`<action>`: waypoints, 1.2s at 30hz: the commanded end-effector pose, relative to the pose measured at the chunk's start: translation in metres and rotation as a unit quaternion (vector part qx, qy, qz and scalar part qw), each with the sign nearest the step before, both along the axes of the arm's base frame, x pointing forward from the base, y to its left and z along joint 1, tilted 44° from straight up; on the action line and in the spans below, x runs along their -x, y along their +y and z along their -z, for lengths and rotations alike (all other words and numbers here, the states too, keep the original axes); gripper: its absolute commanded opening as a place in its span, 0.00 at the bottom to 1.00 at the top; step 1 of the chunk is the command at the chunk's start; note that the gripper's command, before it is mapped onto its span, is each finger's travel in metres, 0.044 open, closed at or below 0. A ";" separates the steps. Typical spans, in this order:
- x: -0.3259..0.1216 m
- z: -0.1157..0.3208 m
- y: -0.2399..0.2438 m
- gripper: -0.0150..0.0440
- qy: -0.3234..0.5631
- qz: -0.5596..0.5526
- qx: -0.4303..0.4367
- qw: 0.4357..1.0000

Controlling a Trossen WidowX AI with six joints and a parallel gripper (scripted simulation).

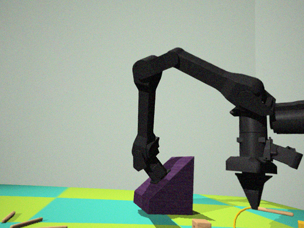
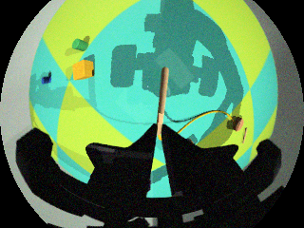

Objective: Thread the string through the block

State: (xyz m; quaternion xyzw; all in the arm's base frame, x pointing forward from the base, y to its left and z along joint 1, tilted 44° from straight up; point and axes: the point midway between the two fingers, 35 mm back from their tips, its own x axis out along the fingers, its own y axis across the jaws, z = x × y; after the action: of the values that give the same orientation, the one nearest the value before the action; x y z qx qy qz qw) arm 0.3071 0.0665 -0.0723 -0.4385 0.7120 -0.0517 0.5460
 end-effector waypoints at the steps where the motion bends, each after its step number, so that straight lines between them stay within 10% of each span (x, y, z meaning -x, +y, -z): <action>1: -0.005 -0.003 -0.002 0.25 -0.063 0.064 0.002 0.996; 36: -0.027 -0.014 -0.014 0.25 -0.458 0.487 0.012 0.744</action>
State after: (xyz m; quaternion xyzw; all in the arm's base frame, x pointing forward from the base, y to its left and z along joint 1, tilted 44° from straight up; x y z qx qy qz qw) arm 0.3298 0.0538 -0.0608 -0.0116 0.5299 -0.4774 0.7008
